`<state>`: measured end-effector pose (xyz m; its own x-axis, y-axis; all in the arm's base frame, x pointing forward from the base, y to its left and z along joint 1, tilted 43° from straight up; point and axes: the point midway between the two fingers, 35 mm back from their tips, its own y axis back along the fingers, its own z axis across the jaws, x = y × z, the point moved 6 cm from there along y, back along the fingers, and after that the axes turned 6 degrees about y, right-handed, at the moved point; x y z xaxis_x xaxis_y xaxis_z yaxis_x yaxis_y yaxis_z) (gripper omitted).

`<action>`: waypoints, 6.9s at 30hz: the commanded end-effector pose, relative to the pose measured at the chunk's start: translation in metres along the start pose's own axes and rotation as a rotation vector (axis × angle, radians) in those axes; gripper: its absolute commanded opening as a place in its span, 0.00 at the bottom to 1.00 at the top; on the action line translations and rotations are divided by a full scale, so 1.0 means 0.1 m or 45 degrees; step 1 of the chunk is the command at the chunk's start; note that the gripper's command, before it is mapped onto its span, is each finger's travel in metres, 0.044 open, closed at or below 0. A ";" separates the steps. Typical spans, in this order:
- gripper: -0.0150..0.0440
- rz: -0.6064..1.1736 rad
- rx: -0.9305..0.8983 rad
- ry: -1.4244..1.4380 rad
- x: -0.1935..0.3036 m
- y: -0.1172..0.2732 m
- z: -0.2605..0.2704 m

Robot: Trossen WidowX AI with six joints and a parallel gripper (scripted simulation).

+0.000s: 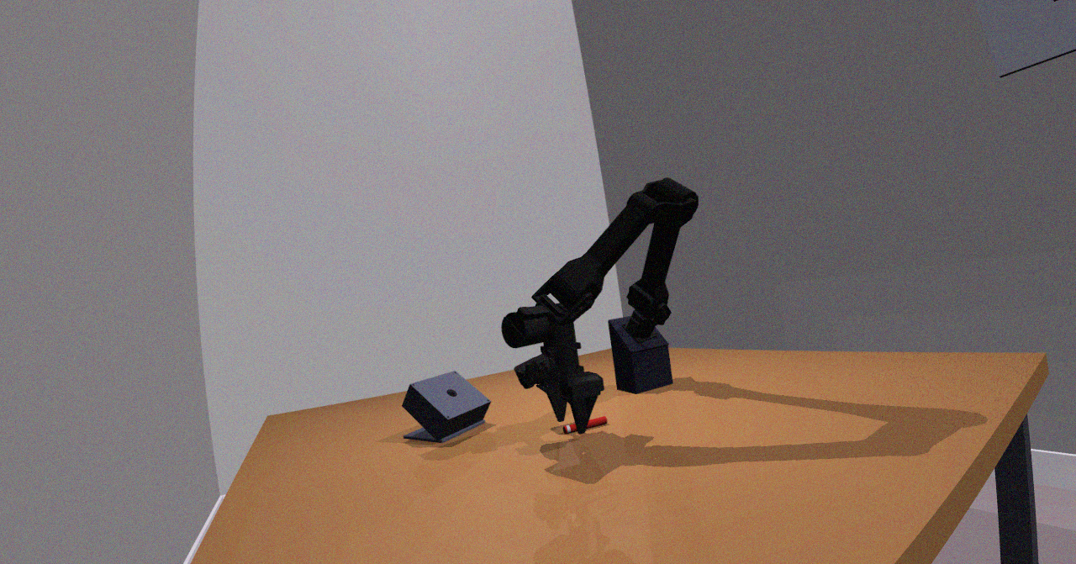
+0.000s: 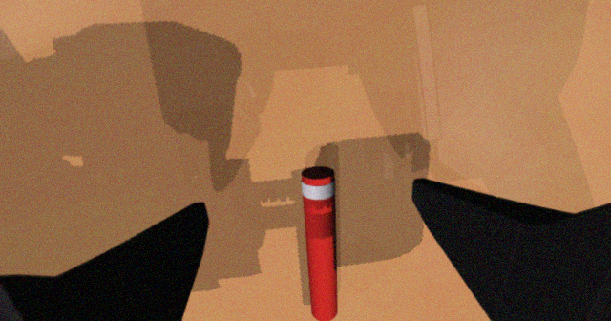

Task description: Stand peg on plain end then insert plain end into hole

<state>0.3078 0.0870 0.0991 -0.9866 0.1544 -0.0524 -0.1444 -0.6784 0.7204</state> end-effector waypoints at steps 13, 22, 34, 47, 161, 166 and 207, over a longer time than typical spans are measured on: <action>0.47 0.008 0.006 -0.017 0.01 -0.06 -0.03; 0.43 0.008 0.006 -0.017 0.01 -0.06 -0.03; 0.34 0.008 0.006 -0.017 0.01 -0.06 -0.03; 0.34 -0.099 0.015 -0.009 0.09 0.01 -0.01; 0.34 -1.349 0.151 -0.015 1.21 0.04 0.11; 0.34 -1.404 0.158 -0.015 1.26 0.02 0.11; 0.34 -1.752 0.203 -0.011 1.54 -0.18 0.13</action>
<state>0.1596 0.1323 0.0871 -0.0607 0.6261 -0.7774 -0.9804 0.1089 0.1643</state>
